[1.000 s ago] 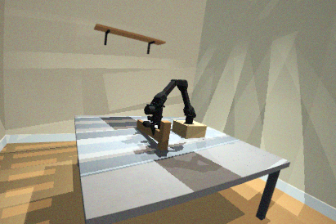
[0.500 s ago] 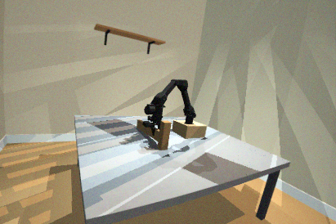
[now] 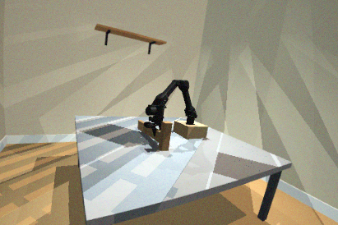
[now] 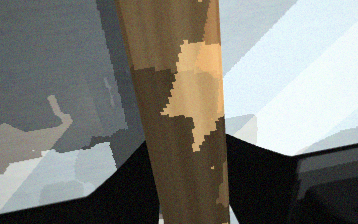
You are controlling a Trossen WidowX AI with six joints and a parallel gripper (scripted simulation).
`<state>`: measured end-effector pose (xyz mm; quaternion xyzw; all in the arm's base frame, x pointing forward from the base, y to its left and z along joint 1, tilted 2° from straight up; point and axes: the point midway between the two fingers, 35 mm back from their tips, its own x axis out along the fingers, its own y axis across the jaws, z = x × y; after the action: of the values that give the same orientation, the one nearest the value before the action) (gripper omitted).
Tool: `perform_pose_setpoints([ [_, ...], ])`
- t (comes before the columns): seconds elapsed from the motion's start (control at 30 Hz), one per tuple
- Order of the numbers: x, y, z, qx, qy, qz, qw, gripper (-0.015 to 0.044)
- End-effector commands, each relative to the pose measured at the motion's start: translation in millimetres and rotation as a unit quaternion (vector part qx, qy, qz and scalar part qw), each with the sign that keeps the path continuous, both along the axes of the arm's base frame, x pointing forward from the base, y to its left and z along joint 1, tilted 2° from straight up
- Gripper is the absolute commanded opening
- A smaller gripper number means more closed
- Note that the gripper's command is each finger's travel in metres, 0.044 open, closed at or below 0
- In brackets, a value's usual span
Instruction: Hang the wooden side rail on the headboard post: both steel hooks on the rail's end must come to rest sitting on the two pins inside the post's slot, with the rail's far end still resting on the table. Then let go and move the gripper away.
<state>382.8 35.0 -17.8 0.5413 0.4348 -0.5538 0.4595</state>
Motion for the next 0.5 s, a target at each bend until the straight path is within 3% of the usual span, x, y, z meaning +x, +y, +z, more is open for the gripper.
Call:
perform_pose_setpoints([
  [0.0, 0.4, 2.4, 1.3, 0.003, -0.003, -0.002, 1.000, 0.0000],
  [0.47, 1.2, 3.4, 2.4, 0.003, -0.003, -0.002, 1.000, 0.0000],
])
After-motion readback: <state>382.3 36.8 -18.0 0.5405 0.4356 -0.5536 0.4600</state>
